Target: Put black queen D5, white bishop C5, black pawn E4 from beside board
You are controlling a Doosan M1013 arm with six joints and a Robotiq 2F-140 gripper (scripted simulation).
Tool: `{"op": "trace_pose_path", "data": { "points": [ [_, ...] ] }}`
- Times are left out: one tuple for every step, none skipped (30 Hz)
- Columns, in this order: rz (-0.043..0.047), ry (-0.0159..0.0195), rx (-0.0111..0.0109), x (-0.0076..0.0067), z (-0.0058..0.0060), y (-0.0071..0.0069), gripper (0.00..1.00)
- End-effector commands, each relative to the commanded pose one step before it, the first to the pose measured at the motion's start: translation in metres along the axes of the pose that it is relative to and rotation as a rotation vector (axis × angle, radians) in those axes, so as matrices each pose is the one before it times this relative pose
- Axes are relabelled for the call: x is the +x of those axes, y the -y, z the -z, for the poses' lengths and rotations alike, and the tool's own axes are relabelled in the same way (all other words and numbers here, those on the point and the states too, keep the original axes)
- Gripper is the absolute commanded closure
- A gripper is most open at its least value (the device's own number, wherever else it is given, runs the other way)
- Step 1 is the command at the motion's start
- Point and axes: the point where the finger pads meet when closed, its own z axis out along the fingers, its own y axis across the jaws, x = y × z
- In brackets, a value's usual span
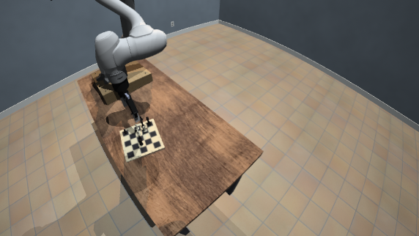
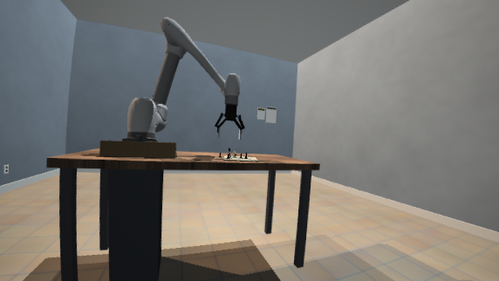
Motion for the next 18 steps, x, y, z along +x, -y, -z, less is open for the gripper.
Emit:
{"op": "trace_pose_path", "data": {
  "points": [
    [0.27908, -0.00784, -0.00397, 0.00820, -0.00263, 0.00710, 0.00],
    [0.04670, 0.00204, 0.00091, 0.00265, -0.00072, 0.00117, 0.00],
    [0.04831, 0.00243, 0.00121, 0.00280, -0.00075, 0.00110, 0.00],
    [0.04826, 0.00249, 0.00137, 0.00294, -0.00077, 0.00101, 0.00],
    [0.04805, 0.00244, 0.00146, 0.00304, -0.00078, 0.00090, 0.00],
    [0.04799, 0.00239, 0.00153, 0.00312, -0.00079, 0.00079, 0.00],
    [0.04804, 0.00234, 0.00160, 0.00316, -0.00078, 0.00066, 0.00],
    [0.04810, 0.00229, 0.00166, 0.00317, -0.00078, 0.00052, 0.00],
    [0.04815, 0.00224, 0.00172, 0.00314, -0.00076, 0.00038, 0.00],
    [0.04819, 0.00218, 0.00177, 0.00309, -0.00074, 0.00025, 0.00],
    [0.00000, 0.00000, 0.00000, 0.00000, 0.00000, 0.00000, 0.00],
    [0.00000, 0.00000, 0.00000, 0.00000, 0.00000, 0.00000, 0.00],
    [0.14213, 0.00404, 0.00320, 0.00300, -0.00071, 0.00011, 0.00],
    [0.03999, 0.00187, 0.00198, 0.00287, -0.00067, -0.00029, 0.00],
    [0.03943, 0.00182, 0.00180, 0.00271, -0.00063, -0.00037, 0.00],
    [0.04448, 0.00190, 0.00175, 0.00254, -0.00059, -0.00043, 0.00],
    [0.04727, 0.00188, 0.00179, 0.00234, -0.00055, -0.00049, 0.00],
    [0.04808, 0.00179, 0.00181, 0.00212, -0.00050, -0.00054, 0.00]
  ]
}}
